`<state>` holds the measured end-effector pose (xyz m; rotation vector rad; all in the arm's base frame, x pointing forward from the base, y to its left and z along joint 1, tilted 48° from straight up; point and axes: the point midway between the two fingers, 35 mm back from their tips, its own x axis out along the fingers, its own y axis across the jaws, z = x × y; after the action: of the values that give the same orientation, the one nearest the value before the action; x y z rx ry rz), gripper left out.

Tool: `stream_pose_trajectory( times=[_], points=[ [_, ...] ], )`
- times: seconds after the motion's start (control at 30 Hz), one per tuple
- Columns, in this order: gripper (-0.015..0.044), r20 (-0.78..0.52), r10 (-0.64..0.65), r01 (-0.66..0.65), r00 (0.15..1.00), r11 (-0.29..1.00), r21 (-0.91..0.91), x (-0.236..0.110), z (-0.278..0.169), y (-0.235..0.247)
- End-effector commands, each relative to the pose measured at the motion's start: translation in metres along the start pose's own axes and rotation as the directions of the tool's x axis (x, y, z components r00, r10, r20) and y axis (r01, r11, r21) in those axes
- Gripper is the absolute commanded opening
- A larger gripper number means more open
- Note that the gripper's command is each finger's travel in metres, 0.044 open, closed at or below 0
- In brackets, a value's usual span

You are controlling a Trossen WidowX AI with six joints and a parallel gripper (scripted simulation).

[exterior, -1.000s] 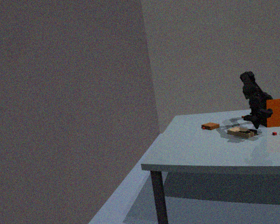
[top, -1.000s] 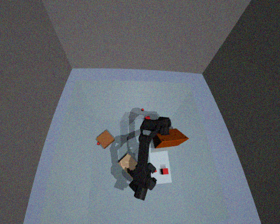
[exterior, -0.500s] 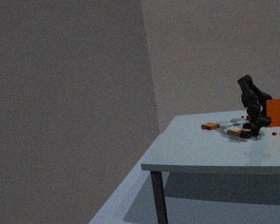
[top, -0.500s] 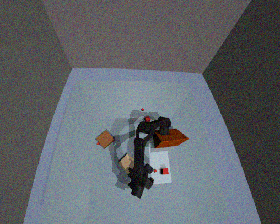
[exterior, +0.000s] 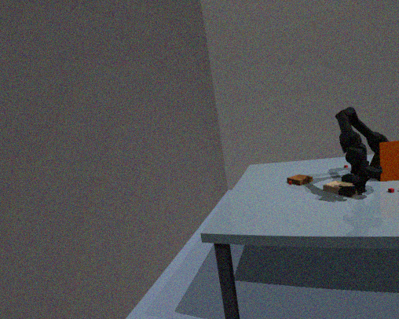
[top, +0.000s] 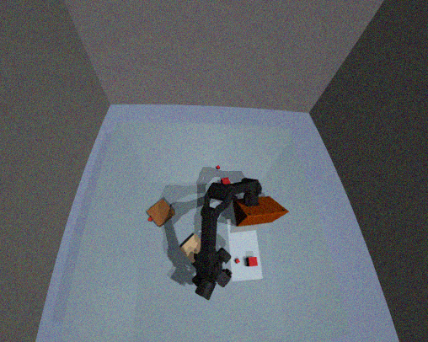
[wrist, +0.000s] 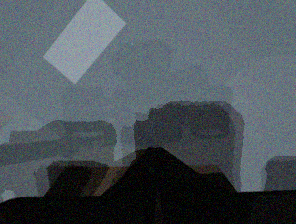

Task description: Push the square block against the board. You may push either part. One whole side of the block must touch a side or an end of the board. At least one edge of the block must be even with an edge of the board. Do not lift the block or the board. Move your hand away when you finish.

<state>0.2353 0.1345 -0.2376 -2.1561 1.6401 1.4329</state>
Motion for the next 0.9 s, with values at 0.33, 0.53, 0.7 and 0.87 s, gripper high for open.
stream_pose_trajectory(
  times=[0.33,0.53,0.7,0.87],
  points=[
    [0.0000,-0.002,-0.007,0.007,1.000,1.000,-0.003,-0.003,-0.019,-0.004],
    [0.0000,-0.001,-0.008,0.008,1.000,1.000,-0.003,-0.004,-0.026,-0.006],
    [0.0000,0.000,-0.009,0.009,1.000,1.000,-0.004,-0.004,-0.033,-0.007],
    [0.0000,0.001,-0.011,0.011,1.000,1.000,-0.004,-0.005,-0.039,-0.008]
  ],
)
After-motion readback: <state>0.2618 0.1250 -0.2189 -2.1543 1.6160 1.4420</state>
